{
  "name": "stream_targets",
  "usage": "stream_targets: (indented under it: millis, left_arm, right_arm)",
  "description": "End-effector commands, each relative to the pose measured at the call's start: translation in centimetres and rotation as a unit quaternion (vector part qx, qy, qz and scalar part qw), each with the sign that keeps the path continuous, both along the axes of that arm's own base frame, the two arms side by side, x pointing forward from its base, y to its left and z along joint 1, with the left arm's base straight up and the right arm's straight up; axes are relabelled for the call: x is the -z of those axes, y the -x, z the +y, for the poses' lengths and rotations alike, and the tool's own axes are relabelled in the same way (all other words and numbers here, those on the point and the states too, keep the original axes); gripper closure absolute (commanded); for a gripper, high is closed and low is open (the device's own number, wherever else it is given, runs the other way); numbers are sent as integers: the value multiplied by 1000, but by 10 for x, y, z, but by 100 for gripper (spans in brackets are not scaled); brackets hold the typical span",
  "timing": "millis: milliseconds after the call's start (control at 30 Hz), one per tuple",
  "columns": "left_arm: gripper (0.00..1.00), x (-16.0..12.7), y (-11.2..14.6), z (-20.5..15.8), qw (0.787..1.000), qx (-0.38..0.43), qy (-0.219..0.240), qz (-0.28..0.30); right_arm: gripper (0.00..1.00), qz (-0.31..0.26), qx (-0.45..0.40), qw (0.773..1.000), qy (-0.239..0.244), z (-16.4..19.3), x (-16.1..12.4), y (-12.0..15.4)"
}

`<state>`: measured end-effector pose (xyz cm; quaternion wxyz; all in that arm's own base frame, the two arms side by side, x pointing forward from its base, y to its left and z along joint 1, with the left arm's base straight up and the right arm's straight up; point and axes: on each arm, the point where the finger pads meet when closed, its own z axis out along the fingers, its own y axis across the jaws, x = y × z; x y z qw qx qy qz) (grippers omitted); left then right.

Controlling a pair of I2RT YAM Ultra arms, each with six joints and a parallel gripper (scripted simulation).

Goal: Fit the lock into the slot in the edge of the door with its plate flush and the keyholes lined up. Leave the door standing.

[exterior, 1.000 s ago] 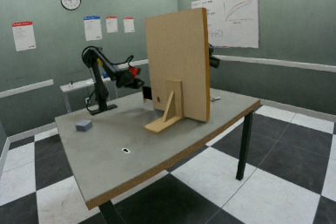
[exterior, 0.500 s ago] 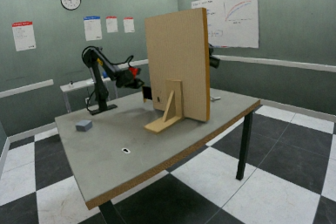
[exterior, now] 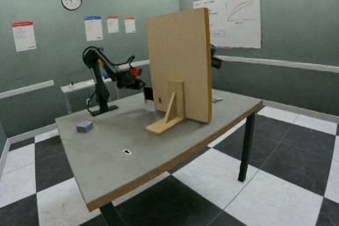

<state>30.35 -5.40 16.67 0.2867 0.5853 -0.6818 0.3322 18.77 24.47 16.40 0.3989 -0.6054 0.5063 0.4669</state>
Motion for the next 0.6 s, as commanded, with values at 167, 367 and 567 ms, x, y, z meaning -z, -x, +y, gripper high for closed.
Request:
stream_targets:
  millis: [167, 367, 567]
  left_arm:
    - [0, -5, 3, -4, 1000, 7, 3, -1]
    - [0, -5, 3, -4, 1000, 7, 3, -1]
    - [0, -5, 3, -4, 1000, 7, 3, -1]
  right_arm:
    - [100, -23, -13, 999, -39, -1, -17, 0]
    - [100, -23, -13, 999, -38, 0, -17, -1]
    - [100, -16, -13, 999, -36, -1, -13, 1]
